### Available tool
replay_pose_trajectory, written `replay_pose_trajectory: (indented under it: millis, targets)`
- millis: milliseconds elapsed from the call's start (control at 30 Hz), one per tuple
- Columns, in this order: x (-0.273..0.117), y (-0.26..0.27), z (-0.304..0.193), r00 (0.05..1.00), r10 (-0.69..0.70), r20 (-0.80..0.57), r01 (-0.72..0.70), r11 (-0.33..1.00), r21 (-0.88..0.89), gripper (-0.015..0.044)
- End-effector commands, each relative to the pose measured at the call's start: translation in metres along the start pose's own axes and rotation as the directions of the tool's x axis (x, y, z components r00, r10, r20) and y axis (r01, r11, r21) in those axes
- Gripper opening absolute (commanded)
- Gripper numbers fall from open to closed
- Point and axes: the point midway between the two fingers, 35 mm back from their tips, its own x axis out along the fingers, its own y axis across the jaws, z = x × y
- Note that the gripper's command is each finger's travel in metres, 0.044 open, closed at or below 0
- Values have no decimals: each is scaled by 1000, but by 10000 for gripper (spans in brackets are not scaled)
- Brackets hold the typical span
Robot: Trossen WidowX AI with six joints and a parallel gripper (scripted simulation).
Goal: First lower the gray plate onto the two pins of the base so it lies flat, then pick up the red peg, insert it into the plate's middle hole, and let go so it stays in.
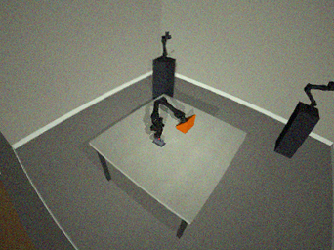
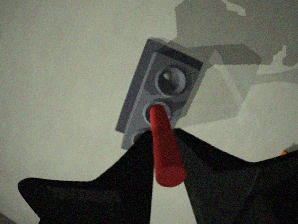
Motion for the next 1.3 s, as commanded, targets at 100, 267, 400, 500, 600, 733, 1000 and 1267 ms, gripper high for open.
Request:
replay_pose_trajectory:
  millis: [100,267,400,500,600,733,1000,1267]
  targets:
    - [0,0,0,1000,0,0,0,1000,0,26]
    - [0,0,0,1000,0,0,0,1000,0,150]
    - [0,0,0,1000,0,0,0,1000,0,150]
    - [0,0,0,1000,0,0,0,1000,0,150]
    - [0,0,0,1000,0,0,0,1000,0,150]
    - [-2,0,0,1000,-3,1,3,1000,-2,150]
    - [-8,0,-1,1000,-8,3,8,1000,-5,150]
    - [-15,1,-2,1000,-8,2,8,1000,-6,150]
